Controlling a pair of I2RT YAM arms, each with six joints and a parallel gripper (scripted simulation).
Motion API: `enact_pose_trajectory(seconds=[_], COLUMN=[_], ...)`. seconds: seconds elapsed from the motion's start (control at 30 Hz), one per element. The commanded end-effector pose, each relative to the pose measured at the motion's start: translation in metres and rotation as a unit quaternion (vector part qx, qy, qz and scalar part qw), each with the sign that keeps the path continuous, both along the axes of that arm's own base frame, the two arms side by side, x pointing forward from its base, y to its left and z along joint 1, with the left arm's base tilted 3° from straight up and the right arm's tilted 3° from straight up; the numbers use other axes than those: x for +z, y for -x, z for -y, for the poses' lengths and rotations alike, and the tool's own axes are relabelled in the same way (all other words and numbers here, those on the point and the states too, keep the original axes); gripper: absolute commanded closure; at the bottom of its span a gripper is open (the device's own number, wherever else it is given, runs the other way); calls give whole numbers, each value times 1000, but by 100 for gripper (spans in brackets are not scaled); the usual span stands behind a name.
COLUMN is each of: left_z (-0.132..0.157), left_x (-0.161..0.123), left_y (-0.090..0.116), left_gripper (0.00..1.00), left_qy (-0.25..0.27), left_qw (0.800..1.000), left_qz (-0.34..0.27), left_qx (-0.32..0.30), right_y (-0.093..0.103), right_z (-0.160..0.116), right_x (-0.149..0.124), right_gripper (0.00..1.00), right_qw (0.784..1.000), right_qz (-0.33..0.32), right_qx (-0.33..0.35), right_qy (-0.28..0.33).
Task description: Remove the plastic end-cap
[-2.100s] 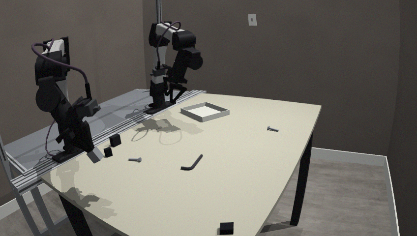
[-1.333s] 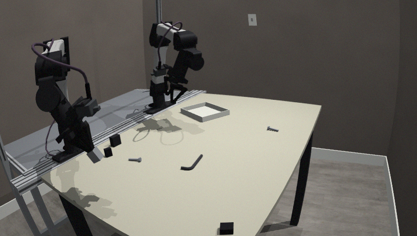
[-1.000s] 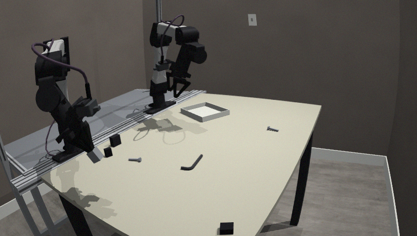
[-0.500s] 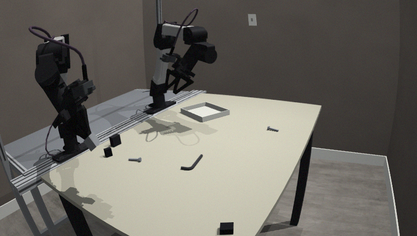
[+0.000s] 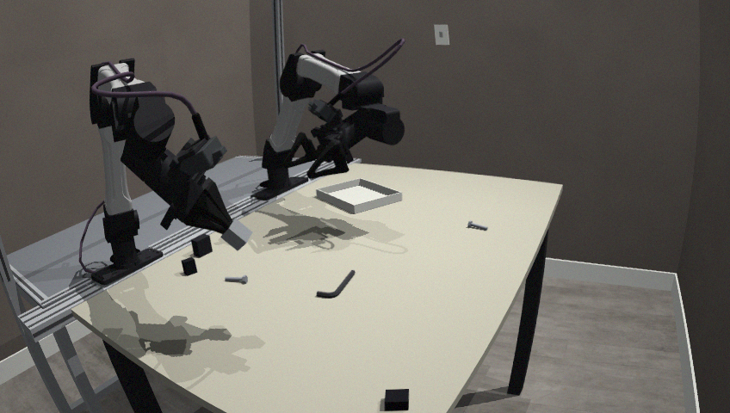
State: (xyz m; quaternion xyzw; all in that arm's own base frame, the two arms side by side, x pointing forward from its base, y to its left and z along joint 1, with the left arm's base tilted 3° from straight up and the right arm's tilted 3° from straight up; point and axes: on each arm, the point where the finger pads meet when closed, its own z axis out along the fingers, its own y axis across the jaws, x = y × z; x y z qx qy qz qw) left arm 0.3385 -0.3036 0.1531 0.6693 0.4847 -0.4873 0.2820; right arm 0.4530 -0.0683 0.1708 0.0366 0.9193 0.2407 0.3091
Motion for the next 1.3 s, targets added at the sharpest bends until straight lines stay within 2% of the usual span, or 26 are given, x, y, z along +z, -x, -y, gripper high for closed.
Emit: enact_pose_trajectory(seconds=[0.0, 0.07, 0.13, 0.3, 0.47, 0.63, 0.7, 0.87, 1.1, 1.27], left_z=[22, 24, 24, 26, 26, 25, 25, 25, 25, 25], left_x=[35, 34, 34, 32, 33, 33, 33, 33, 33, 33], left_y=[-17, -17, -17, -16, -14, -13, -13, -13, -14, -14], left_gripper=[0, 0, 0, 0, 0, 0, 0, 0, 0, 0], left_qy=[76, 79, 79, 83, 83, 83, 83, 83, 83, 83], left_qw=[996, 996, 996, 996, 996, 996, 996, 996, 996, 996], left_qz=[27, 23, 23, 15, 15, 14, 14, 14, 14, 14], left_qx=[37, 38, 38, 40, 39, 39, 39, 39, 40, 40], right_y=[-20, -19, -19, -9, 10, 39, 39, 81, 127, 135], right_z=[-29, -48, -48, -105, -152, -197, -197, -238, -269, -274], right_x=[29, 25, 25, 21, 12, 10, 10, 11, 14, 9], right_gripper=[100, 100, 100, 100, 100, 100, 100, 100, 100, 100], right_qw=[993, 991, 991, 977, 961, 938, 938, 906, 873, 868], right_qz=[85, 80, 80, 61, 25, -15, -15, -64, -116, -132], right_qx=[-50, -46, -46, -35, -18, 7, 7, 37, 69, 73], right_qy=[-71, -101, -101, -199, -275, -347, -347, -417, -469, -473])
